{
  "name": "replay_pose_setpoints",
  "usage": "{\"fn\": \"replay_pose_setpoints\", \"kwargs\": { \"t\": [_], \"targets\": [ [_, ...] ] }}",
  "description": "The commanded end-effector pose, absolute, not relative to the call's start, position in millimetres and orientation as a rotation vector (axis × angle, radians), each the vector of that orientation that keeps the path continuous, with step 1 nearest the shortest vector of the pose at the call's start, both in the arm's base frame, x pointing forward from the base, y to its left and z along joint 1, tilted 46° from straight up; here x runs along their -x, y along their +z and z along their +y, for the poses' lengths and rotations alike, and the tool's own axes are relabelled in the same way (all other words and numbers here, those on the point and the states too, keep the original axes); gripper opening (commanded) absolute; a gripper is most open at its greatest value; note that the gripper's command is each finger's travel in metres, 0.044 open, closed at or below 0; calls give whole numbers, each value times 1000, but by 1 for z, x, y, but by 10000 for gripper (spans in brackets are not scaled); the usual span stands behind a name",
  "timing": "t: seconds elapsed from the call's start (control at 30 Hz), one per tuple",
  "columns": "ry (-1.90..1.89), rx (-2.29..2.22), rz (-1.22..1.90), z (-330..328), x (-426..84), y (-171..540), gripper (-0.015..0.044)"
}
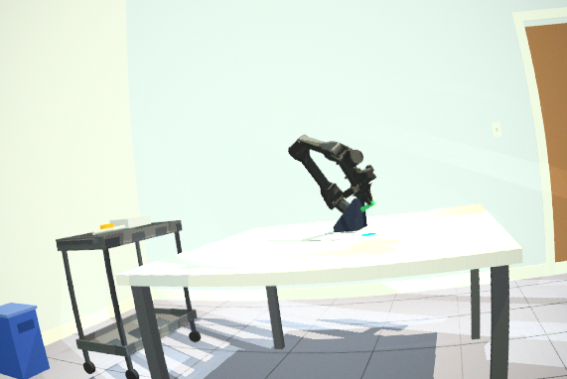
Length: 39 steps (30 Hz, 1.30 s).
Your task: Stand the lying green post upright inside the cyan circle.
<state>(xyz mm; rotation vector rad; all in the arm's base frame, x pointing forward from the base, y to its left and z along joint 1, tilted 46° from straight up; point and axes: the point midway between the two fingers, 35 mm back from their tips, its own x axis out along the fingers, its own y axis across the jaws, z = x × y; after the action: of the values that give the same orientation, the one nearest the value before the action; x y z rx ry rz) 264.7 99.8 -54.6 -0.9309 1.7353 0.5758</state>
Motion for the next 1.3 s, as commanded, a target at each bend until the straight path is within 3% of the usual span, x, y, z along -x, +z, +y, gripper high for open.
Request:
{"fn": "replay_pose_setpoints", "kwargs": {
  "t": [0.0, 1.27],
  "targets": [
    [601, 908, 1716, 100, -263, -55, 23],
    [749, 743, 1496, 96, -264, -59, 23]
  ]
}}
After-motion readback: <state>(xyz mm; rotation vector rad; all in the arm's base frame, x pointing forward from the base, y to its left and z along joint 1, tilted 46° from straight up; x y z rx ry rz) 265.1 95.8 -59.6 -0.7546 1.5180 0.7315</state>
